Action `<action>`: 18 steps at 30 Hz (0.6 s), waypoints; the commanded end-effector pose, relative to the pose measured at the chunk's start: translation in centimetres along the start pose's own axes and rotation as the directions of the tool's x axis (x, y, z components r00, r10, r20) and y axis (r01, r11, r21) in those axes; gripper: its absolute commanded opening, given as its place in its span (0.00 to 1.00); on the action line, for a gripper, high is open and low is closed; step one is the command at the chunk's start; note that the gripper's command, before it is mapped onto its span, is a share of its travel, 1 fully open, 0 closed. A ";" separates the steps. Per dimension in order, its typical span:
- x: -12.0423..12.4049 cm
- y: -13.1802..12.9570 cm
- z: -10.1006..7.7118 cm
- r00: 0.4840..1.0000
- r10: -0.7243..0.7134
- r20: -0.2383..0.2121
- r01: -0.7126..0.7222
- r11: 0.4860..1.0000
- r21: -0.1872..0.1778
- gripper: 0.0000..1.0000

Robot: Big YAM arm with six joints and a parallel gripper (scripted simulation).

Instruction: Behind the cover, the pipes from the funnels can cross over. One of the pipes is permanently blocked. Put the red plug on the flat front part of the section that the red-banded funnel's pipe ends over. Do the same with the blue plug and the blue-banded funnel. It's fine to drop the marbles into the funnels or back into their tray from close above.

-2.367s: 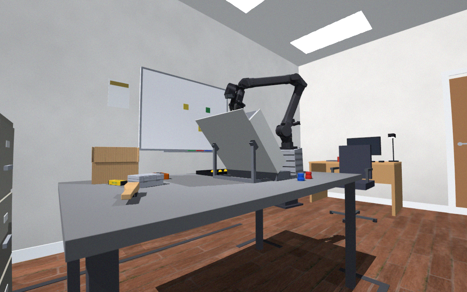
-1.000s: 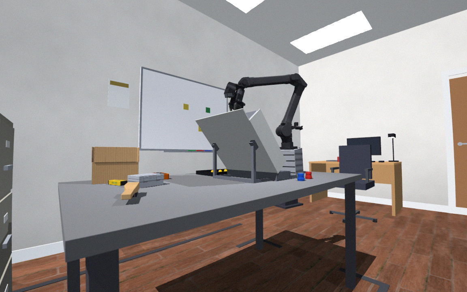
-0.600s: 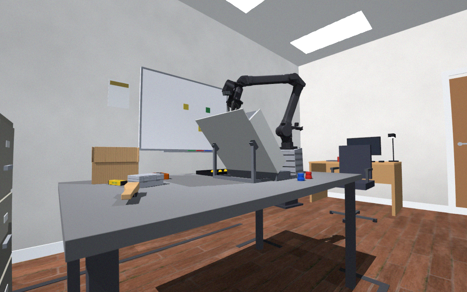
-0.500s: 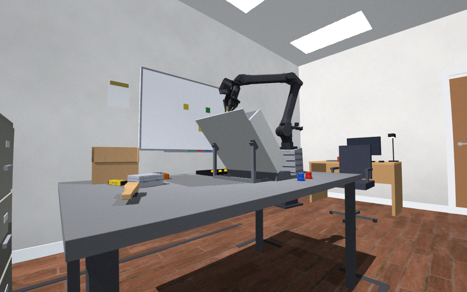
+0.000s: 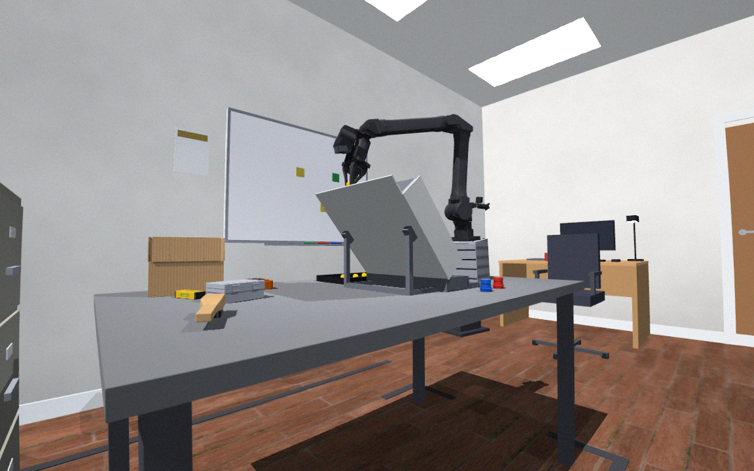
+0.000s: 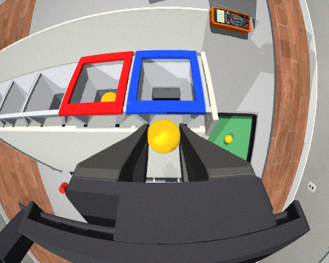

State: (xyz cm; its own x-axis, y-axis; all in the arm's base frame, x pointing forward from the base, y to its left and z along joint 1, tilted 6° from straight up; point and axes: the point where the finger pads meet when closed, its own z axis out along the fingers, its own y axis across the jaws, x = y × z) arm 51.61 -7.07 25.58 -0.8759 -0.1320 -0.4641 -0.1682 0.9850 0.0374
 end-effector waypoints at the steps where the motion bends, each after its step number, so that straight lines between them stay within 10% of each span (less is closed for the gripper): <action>1: -4.2 -0.2 -2.2 0.997 -0.006 0.077 0.004 1.000 0.021 0.00; 18: -5.8 -0.2 -1.7 0.996 -0.008 0.085 0.006 1.000 0.022 0.00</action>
State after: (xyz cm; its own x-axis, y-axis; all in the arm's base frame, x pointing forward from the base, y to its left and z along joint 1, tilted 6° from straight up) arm 54.00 -6.81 27.03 -0.8632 -0.1291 -0.4880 -0.1642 0.9860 0.0297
